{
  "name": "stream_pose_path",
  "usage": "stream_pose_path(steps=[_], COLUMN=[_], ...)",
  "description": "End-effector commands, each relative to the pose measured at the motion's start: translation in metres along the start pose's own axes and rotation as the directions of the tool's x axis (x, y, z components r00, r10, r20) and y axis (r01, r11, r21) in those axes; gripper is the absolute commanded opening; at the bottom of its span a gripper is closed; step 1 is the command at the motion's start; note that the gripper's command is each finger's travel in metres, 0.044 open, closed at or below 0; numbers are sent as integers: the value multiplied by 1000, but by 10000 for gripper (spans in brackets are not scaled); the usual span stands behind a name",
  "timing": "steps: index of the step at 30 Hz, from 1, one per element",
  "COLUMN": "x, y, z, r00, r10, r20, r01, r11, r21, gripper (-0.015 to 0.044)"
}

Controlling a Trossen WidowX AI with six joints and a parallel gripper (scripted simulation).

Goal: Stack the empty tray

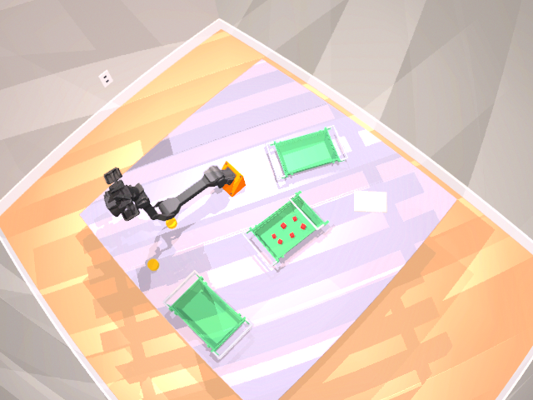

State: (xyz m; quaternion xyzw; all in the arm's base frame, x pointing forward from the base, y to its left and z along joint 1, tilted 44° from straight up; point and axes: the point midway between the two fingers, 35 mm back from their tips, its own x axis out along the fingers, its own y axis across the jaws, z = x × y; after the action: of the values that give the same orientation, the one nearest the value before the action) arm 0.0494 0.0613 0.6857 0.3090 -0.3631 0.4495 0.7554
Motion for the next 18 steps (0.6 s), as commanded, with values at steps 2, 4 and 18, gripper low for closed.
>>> stream_pose_path(steps=[2,4,18], x=[22,25,1], y=[-3,-10,-121], z=[-88,-117,-272], r00=[968,942,602], r10=[-97,-144,-552], r20=[-232,-303,-578], r01=[66,89,213], r11=[988,978,808], r21=[-137,-187,-550], gripper=[83,83,83])
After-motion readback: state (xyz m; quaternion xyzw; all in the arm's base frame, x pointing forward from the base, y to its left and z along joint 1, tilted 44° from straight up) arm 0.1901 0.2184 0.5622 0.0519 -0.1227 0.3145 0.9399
